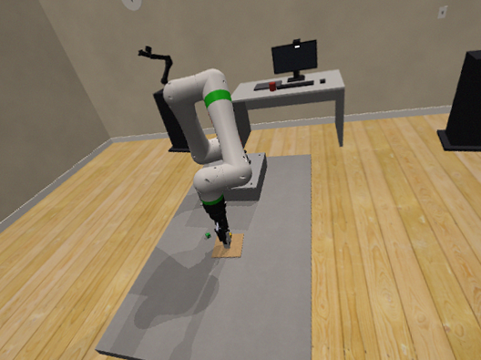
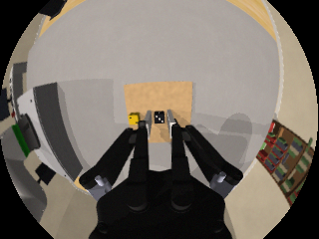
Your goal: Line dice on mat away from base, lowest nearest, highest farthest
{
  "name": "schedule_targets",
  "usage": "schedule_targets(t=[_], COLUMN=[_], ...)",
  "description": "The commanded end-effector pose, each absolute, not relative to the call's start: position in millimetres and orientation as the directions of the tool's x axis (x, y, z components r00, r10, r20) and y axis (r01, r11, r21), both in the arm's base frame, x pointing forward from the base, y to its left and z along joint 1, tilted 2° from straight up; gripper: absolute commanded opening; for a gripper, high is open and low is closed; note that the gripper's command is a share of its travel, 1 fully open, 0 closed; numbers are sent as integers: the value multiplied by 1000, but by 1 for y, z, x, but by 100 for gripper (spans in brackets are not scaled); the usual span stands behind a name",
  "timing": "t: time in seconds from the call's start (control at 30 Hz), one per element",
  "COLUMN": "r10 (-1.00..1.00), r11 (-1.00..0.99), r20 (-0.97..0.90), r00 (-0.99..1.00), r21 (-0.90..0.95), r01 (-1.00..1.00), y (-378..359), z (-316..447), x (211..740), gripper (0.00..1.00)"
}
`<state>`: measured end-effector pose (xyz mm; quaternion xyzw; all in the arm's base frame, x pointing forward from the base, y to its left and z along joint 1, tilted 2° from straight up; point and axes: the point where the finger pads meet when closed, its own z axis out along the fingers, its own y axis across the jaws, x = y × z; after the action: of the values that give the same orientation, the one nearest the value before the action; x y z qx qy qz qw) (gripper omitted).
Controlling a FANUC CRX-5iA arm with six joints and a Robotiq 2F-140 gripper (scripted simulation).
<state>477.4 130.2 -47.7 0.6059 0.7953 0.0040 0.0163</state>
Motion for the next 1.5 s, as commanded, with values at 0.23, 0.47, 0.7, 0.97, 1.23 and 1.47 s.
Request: schedule_targets(t=[0.23,0.47,0.7,0.97,1.23,1.47], r10=[964,964,964,964,964,964], r11=[266,266,266,266,266,266], r20=[-21,-21,-21,-21,-21,-21], r00=[-265,-265,-265,-265,-265,-265], r21=[27,27,27,27,27,27], r01=[964,964,964,964,964,964], y=[130,131,131,131,131,131], z=[-45,-20,8,39,42,42], x=[477,477,476,475,475,475], gripper=[21,21,21,21,100,100])
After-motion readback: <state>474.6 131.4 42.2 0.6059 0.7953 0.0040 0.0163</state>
